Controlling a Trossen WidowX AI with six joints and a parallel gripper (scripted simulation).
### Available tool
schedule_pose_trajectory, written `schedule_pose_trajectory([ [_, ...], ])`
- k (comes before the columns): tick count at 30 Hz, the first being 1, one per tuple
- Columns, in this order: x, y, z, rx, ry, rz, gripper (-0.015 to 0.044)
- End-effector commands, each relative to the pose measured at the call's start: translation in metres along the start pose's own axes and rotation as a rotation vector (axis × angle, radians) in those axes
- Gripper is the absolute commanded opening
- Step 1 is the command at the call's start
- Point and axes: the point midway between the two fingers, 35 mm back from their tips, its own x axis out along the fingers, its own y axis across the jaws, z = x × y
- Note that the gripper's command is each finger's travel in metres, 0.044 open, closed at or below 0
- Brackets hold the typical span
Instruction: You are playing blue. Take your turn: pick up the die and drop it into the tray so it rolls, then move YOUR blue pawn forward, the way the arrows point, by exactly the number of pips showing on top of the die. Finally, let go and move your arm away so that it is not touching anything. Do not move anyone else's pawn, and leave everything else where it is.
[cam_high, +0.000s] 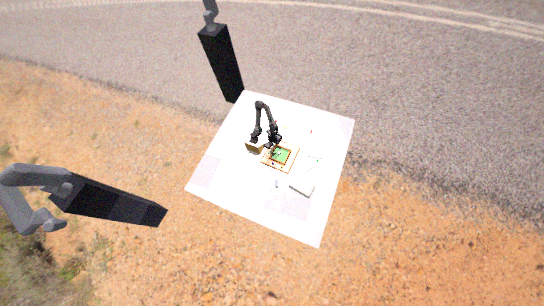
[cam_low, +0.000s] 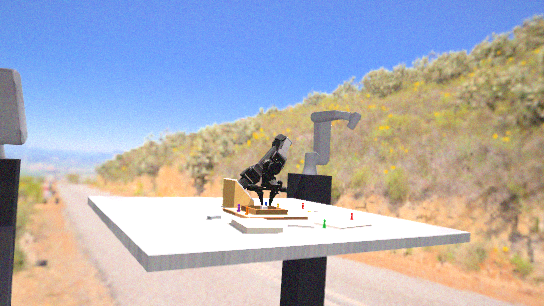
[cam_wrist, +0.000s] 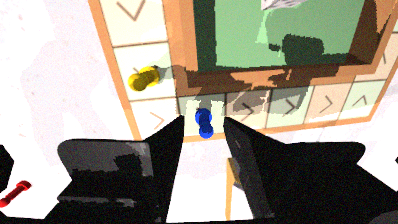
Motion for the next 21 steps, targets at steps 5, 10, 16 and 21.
schedule_pose_trajectory([
  [5,-0.044,-0.001,0.001,0.004,0.003,0.000,0.0394],
  [10,-0.054,-0.001,0.001,0.006,0.004,0.002,0.0440],
  [16,-0.091,-0.028,0.014,-0.075,0.000,-0.017,0.0440],
  [21,-0.130,-0.067,0.017,-0.185,0.005,-0.003,0.0440],
])
